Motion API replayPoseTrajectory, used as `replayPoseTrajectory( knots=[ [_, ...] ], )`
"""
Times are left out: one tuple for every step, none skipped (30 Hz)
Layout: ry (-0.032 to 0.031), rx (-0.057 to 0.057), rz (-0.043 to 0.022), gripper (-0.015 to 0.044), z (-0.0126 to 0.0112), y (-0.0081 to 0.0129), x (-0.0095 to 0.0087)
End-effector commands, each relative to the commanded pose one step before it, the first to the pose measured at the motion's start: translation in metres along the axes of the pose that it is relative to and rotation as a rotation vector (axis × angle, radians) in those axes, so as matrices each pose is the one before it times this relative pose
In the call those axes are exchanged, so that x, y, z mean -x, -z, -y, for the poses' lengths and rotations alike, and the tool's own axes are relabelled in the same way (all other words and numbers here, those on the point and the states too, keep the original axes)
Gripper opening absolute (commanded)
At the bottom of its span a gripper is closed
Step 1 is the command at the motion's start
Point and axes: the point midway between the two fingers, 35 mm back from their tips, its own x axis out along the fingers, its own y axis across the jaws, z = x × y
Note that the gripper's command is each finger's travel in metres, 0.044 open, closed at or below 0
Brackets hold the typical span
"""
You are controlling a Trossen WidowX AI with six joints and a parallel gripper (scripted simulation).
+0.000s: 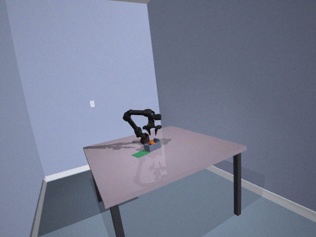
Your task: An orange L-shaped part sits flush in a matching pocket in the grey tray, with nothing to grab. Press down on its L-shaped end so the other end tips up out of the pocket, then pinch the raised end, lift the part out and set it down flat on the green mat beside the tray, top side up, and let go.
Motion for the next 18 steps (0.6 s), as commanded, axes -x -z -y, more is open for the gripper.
replayPoseTrajectory(
  knots=[
    [-0.01040, -0.5053, 0.00647, 0.0280, 0.00906, -0.02589, 0.00313],
    [0.00000, 0.0000, 0.00000, 0.0280, 0.00000, 0.00000, 0.00000],
    [0.00000, 0.0000, 0.00000, 0.0280, 0.00000, 0.00000, 0.00000],
    [0.00000, 0.0000, 0.00000, 0.0280, 0.00000, 0.00000, 0.00000],
    [0.00000, 0.0000, 0.00000, 0.0280, 0.00000, 0.00000, 0.00000],
    [0.00000, 0.0000, 0.00000, 0.0280, 0.00000, 0.00000, 0.00000],
    [0.00000, 0.0000, 0.00000, 0.0280, 0.00000, 0.00000, 0.00000],
    [0.00000, 0.0000, 0.00000, 0.0280, 0.00000, 0.00000, 0.00000],
    [0.00000, 0.0000, 0.00000, 0.0280, 0.00000, 0.00000, 0.00000],
    [-0.00004, 0.0000, -0.00003, 0.0280, -0.00006, 0.00000, -0.00100],
    [-0.00008, 0.0000, -0.00004, 0.0280, -0.00011, 0.00000, -0.00210],
    [-0.00009, 0.0000, -0.00003, 0.0280, -0.00012, 0.00000, -0.00276],
    [-0.00010, -0.0001, 0.00001, 0.0280, -0.00011, -0.00001, -0.00360],
    [-0.00009, -0.0001, 0.00009, 0.0280, -0.00007, -0.00003, -0.00464],
    [-0.00005, -0.0001, 0.00018, 0.0280, 0.00002, -0.00005, -0.00452],
    [-0.00001, -0.0001, 0.00026, 0.0280, 0.00010, -0.00006, -0.00462],
    [0.00003, -0.0001, 0.00030, 0.0280, 0.00016, -0.00007, -0.00405],
    [0.00004, -0.0001, 0.00023, 0.0280, 0.00014, -0.00005, -0.00259]
  ],
)
